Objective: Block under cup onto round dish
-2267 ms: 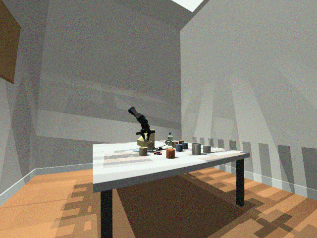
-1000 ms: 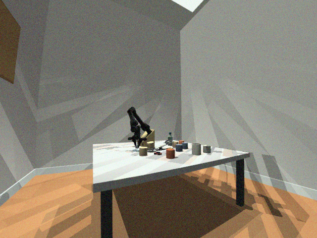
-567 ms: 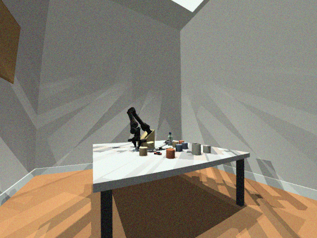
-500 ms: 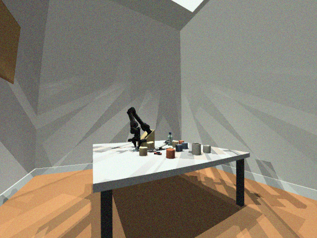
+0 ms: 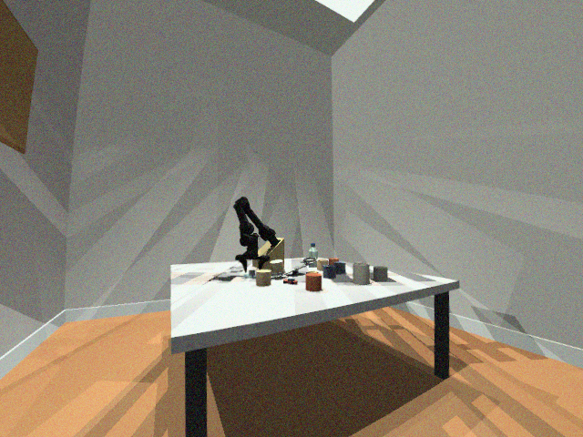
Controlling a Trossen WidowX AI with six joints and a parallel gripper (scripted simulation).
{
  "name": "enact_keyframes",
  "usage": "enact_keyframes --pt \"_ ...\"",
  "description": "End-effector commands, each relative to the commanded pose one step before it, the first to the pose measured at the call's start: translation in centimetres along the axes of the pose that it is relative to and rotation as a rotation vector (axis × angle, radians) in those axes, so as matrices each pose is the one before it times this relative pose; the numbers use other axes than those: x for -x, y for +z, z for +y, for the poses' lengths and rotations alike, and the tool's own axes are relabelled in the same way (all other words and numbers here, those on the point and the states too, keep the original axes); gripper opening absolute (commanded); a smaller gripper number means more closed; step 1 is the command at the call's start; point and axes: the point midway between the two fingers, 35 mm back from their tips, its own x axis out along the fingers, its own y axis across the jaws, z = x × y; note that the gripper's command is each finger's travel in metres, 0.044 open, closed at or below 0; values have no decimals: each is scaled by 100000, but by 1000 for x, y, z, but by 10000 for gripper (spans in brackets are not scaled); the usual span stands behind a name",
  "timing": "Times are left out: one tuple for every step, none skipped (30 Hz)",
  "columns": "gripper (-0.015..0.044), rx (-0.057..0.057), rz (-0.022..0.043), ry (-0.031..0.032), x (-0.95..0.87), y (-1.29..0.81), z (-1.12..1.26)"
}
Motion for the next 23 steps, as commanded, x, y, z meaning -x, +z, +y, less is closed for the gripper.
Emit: enact_keyframes --pt "440 -341 -414 157 2069 240 101" --pt "440 164 109 159 1494 -19 30" --pt "440 154 46 83 1196 -70 -20" --pt "440 101 9 32 718 -65 -32" --pt "440 35 0 8 239 -25 -14" --pt "440 0 0 0 0 0 0" --pt "440 0 0 0 0 0 0" --pt "440 0 0 0 0 0 0" --pt "440 28 -15 41 222 6 9" --pt "440 87 -54 114 667 7 18" --pt "440 157 -117 165 1115 -20 0" --pt "440 173 -153 134 1117 -59 -40" --pt "440 111 -110 66 670 -53 -43" --pt "440 38 -40 20 223 -21 -18" --pt "440 0 0 0 0 0 0" --pt "440 0 0 0 0 0 0" --pt "440 0 0 0 0 0 0" --pt "440 0 0 0 0 0 0" --pt "440 0 0 0 0 0 0" --pt "440 0 0 0 0 0 0" --pt "440 0 0 0 0 0 0" --pt "440 0 0 0 0 0 0" --pt "440 0 0 0 0 0 0"
